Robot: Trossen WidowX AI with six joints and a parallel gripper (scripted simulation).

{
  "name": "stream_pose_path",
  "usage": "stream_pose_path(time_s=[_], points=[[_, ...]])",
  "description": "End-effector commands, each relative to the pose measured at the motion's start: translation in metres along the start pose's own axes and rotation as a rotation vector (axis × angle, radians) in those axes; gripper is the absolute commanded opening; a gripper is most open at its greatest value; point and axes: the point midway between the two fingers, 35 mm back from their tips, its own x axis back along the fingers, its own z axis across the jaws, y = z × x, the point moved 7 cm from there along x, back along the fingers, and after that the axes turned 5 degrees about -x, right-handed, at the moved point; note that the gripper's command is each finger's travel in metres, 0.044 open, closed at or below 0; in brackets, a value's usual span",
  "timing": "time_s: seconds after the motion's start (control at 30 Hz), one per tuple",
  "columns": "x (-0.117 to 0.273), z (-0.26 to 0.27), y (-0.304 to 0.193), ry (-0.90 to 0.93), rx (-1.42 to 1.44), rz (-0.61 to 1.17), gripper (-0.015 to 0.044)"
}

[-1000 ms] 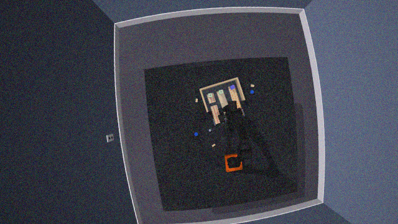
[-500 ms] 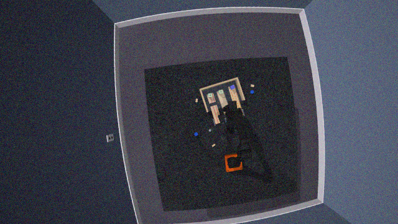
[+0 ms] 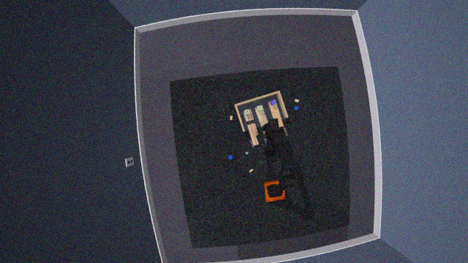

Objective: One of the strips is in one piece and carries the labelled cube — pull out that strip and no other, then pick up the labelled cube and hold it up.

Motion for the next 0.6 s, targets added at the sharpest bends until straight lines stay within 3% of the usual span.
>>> stream_pose_path(time_s=[0.0, 0.57], points=[[-0.0021, 0.0002, 0.0003, 0.004, 0.006, 0.000, 0.0000], [-0.0038, 0.0000, 0.0010, 0.004, 0.006, 0.000, 0.0000]])
